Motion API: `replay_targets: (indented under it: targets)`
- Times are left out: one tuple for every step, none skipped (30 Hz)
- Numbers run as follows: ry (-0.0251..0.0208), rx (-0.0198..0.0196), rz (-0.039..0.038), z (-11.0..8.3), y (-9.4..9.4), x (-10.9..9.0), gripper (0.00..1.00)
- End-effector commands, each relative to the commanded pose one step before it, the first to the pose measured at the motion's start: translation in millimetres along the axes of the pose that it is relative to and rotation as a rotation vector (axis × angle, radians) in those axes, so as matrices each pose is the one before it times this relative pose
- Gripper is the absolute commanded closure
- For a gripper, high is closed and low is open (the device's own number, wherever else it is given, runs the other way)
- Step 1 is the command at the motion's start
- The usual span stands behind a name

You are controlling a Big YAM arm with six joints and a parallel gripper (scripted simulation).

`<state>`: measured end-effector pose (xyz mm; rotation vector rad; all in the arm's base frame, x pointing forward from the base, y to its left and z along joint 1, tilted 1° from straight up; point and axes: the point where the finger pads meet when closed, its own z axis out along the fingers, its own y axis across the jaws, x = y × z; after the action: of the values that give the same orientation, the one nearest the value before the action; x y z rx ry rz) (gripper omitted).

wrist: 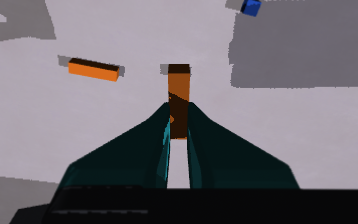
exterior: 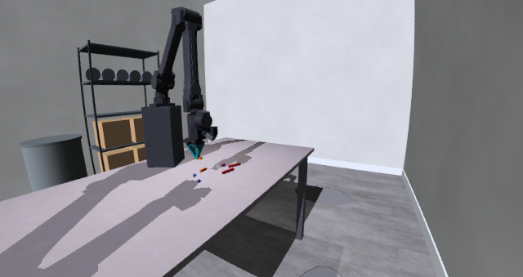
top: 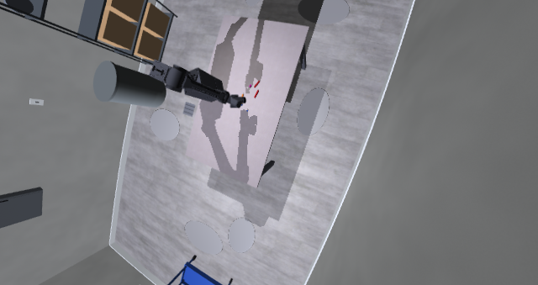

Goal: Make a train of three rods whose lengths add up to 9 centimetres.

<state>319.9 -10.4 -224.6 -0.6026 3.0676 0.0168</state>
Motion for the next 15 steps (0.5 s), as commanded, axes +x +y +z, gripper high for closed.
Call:
replay_targets:
  targets:
    - [-0.01800, 0.00913, 0.00670, 11.49, -2.64, -8.78, 0.96]
    - [0.00050, -0.00025, -0.00063, 3.98, 0.38, 0.31, 0.96]
    - [0.00052, -0.00025, -0.00068, 4.20, 0.40, 0.32, 0.96]
    - [0.00053, -0.00026, -0.00072, 4.38, 0.41, 0.32, 0.96]
    - [0.00054, -0.00026, -0.00074, 4.51, 0.42, 0.32, 0.96]
    - [0.00054, -0.00026, -0.00077, 4.58, 0.42, 0.32, 0.96]
    - [0.00053, -0.00025, -0.00077, 4.60, 0.42, 0.31, 0.96]
    - [0.00038, -0.00019, -0.00078, 4.56, 0.38, 0.22, 0.96]
    - [0.00011, -0.00007, -0.00077, 4.48, 0.30, 0.05, 0.96]
    - [0.00010, -0.00007, -0.00075, 4.33, 0.29, 0.05, 0.96]
    - [0.00010, -0.00006, -0.00072, 4.13, 0.27, 0.04, 0.96]
    - [0.00009, -0.00004, -0.00015, 3.88, 0.09, 0.11, 0.96]
    - [0.00000, 0.00000, 0.00000, 0.00, 0.00, 0.00, 0.96]
    - [0.00000, 0.00000, 0.00000, 0.00, 0.00, 0.00, 0.96]
    - [0.00008, -0.00003, -0.00115, 3.58, 0.05, 0.11, 0.96]
